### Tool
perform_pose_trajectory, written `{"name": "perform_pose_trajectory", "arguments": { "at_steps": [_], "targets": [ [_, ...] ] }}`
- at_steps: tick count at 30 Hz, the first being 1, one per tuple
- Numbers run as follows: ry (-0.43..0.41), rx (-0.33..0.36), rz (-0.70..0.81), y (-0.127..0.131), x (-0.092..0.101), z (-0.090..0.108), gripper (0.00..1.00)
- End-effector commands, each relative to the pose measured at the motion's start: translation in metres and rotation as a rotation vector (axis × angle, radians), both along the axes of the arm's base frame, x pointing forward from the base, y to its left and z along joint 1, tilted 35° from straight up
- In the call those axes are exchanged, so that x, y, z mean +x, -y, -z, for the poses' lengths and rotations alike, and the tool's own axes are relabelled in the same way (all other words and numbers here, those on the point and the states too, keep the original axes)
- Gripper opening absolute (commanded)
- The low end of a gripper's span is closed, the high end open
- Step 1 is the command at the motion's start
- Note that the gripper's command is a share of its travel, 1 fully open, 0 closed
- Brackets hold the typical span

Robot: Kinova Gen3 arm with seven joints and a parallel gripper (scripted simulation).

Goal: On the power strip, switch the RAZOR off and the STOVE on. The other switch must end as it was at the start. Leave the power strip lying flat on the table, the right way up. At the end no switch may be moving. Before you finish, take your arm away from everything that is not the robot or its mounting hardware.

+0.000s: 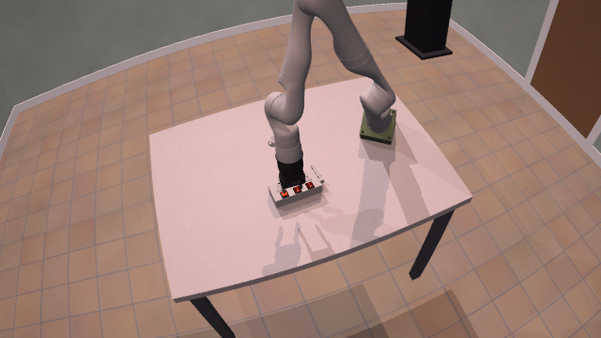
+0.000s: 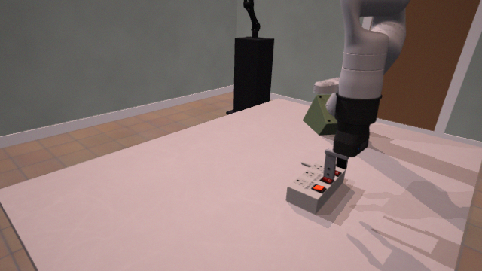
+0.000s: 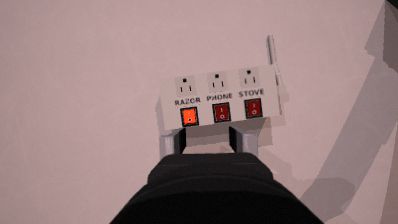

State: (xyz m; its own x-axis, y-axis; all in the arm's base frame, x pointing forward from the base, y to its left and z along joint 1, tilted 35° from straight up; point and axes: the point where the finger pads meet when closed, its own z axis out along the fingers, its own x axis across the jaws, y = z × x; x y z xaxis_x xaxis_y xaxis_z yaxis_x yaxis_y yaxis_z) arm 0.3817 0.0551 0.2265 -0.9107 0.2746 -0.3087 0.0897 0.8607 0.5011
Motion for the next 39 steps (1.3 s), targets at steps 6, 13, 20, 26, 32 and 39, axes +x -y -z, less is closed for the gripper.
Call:
{"name": "perform_pose_trajectory", "arguments": {
  "at_steps": [6, 13, 20, 26, 32, 39],
  "targets": [
    [-0.024, 0.002, 0.038, 0.004, -0.007, 0.007, 1.00],
    [-0.035, 0.002, 0.052, 0.005, -0.010, 0.010, 1.00],
    [-0.044, 0.001, 0.064, 0.006, -0.013, 0.013, 1.00],
    [-0.052, 0.001, 0.074, 0.007, -0.016, 0.015, 1.00],
    [-0.056, 0.001, 0.082, 0.008, -0.017, 0.016, 1.00],
    [-0.066, 0.001, 0.093, 0.008, -0.021, 0.019, 1.00]
  ]
}}
